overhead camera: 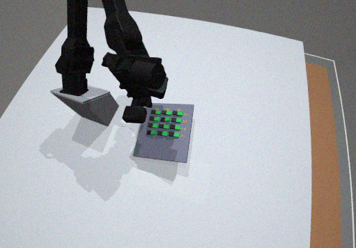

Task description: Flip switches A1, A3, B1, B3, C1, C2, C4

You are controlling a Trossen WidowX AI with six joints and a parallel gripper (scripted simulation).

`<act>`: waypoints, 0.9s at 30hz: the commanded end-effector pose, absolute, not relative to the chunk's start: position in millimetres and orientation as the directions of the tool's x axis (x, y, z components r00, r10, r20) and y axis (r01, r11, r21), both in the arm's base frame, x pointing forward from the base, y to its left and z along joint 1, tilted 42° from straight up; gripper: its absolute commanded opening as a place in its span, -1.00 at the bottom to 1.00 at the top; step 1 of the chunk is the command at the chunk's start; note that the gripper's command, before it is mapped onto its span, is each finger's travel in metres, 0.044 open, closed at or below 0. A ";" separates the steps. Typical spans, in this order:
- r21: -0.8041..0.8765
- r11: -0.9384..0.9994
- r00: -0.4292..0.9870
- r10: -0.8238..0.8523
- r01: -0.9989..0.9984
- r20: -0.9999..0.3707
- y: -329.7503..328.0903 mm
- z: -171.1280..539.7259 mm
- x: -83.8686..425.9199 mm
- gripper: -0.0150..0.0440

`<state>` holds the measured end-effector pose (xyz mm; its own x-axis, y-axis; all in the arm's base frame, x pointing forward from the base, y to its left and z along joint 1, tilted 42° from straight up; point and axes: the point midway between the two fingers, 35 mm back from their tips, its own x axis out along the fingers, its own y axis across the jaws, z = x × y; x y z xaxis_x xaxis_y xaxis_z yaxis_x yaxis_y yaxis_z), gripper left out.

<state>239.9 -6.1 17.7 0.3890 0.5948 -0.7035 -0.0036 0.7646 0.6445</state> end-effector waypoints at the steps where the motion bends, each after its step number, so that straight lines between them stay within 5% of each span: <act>1: 0.657 0.754 0.388 0.604 0.004 -0.696 5.3 8.0 239.1 -0.49; 27: 0.658 0.753 0.388 0.605 0.004 -0.695 20.3 -8.9 247.7 -0.49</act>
<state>249.9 19.0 -6.0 0.3945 0.6064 -0.6904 -0.0058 0.7529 0.6581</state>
